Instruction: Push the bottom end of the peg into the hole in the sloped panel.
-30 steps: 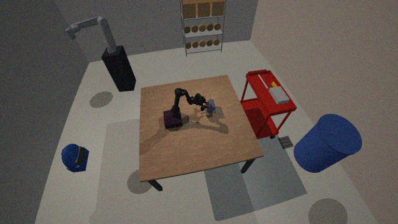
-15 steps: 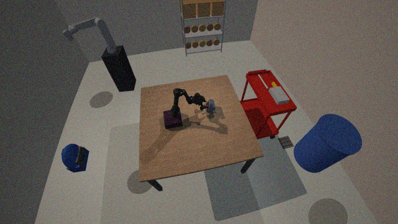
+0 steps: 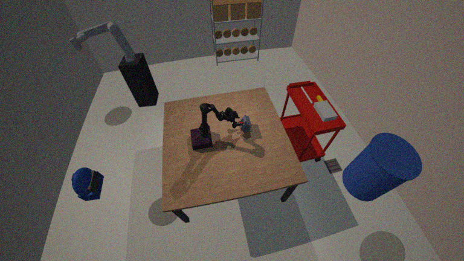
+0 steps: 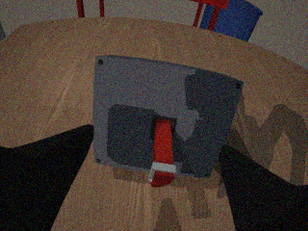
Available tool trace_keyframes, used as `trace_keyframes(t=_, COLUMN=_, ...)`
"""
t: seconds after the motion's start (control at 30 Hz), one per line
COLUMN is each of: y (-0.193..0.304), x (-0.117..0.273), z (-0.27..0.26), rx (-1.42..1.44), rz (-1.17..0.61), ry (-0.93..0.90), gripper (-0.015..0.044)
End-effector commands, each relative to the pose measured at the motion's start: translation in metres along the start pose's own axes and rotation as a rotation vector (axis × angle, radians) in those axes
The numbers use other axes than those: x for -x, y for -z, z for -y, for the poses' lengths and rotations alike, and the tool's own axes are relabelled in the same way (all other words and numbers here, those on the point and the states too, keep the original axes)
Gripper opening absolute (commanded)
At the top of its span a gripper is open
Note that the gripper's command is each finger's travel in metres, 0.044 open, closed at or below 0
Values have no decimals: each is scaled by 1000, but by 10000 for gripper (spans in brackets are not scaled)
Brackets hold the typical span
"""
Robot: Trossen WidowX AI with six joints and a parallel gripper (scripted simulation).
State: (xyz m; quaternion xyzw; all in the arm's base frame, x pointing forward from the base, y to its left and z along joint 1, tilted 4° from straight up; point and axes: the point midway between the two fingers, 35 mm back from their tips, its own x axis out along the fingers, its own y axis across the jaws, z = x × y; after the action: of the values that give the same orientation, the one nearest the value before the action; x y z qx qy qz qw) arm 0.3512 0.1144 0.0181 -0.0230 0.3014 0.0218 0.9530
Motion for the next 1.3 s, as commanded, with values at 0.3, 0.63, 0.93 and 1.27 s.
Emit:
trace_keyframes(t=0.3, y=0, x=13, z=0, rx=-3, rz=-3, ry=4, gripper=440)
trace_keyframes(t=0.63, y=-2, x=22, z=-1, rx=-3, rz=-4, ry=3, gripper=440)
trace_keyframes(t=0.93, y=-3, x=29, z=-2, rx=-2, rz=-4, ry=2, gripper=440)
trace_keyframes(t=1.27, y=-4, x=38, z=-2, rx=-1, rz=-4, ry=1, gripper=440)
